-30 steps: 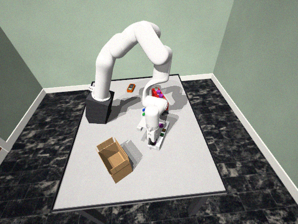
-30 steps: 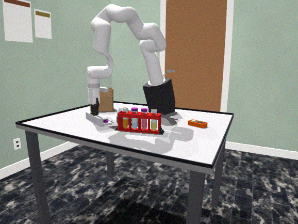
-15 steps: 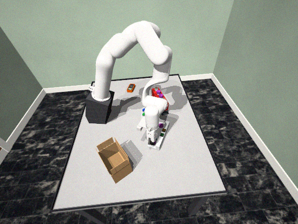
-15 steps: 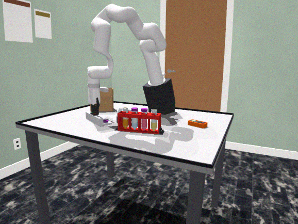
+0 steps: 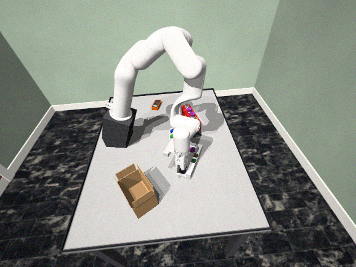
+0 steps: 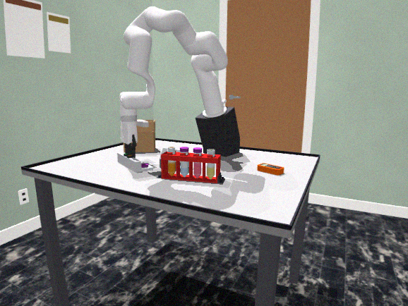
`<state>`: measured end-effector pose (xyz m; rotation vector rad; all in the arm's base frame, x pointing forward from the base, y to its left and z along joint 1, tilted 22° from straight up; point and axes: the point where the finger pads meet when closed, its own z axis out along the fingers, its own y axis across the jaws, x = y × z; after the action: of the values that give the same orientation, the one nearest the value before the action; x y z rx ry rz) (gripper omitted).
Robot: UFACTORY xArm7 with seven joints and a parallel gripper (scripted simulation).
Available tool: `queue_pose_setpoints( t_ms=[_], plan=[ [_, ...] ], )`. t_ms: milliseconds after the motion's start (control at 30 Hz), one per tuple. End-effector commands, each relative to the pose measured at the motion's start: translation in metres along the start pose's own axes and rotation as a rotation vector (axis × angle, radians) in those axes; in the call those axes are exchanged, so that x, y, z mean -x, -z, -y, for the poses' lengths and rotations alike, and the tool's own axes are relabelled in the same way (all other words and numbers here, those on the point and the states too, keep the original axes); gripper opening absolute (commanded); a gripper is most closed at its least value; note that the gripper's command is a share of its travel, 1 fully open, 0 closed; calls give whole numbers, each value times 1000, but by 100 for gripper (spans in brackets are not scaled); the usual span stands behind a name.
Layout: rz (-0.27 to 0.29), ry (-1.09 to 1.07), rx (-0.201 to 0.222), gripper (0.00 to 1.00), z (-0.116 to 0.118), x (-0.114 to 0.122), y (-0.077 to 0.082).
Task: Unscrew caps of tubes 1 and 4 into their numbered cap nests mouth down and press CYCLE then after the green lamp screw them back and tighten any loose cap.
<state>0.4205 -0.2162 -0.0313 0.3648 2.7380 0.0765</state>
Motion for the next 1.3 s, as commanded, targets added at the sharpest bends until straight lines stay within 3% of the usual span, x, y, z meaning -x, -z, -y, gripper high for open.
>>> queue_pose_setpoints(
  t_ms=[0,367,400,867,1000,1067,1267],
  plan=[
    [3,-1,-1,0,1,1,-1],
    [3,-1,-1,0,1,1,-4],
    [3,-1,-1,46,1,1,-4],
    [3,-1,-1,46,1,1,-4],
    [3,-1,-1,46,1,1,16],
    [3,-1,-1,46,1,1,16],
    [3,-1,-1,46,1,1,46]
  ],
)
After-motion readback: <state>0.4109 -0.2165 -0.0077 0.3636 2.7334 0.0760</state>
